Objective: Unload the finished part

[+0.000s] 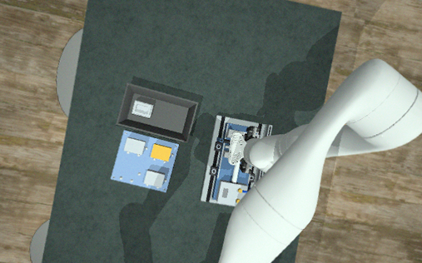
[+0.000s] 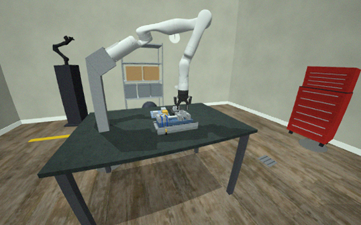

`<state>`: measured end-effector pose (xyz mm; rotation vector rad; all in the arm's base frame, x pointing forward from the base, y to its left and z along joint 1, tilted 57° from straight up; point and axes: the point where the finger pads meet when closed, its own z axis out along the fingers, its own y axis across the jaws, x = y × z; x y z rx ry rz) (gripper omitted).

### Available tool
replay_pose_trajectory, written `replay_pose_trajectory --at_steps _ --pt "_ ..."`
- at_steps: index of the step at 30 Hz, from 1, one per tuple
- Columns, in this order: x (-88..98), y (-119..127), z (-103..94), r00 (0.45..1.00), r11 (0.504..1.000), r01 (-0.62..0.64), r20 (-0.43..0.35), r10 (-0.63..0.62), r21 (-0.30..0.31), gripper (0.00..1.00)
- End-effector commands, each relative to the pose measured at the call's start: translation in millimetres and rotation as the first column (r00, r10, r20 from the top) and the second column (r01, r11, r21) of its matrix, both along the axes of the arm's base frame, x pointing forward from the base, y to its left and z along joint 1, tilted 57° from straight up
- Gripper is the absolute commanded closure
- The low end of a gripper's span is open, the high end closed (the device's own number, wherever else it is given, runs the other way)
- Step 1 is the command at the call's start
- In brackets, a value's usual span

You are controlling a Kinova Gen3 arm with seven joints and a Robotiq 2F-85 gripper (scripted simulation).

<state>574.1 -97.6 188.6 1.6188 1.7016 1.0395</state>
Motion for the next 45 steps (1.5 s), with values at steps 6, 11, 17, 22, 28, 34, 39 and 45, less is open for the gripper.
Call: replay_pose_trajectory --at_steps 6,11,17,22,28,34,39,45 --pt "-0.6 -0.9 -1.3 1.0 1.0 0.0 -0.003 0.0 0.0 0.33" --pt "-0.6 -0.9 -1.3 1.0 1.0 0.0 -0.003 0.0 0.0 0.33" --pt "-0.5 -1.0 -1.2 1.0 1.0 0.001 -0.002 -0.001 -0.001 0.33" --pt "0.5 -1.3 -1.0 1.0 1.0 0.001 -0.001 -0.001 -0.001 0.33" --pt "2.4 -1.9 -0.7 1.0 1.0 0.003 0.002 -0.003 -0.001 0.33" --pt "4.3 -2.0 -1.1 1.0 1.0 0.004 0.004 -0.004 -0.002 0.33" --pt "6.2 -1.7 -2.3 1.0 1.0 0.004 0.004 -0.004 -0.002 0.33" --pt "8.4 -1.3 -3.8 1.0 1.0 0.004 0.004 -0.004 -0.002 0.33"
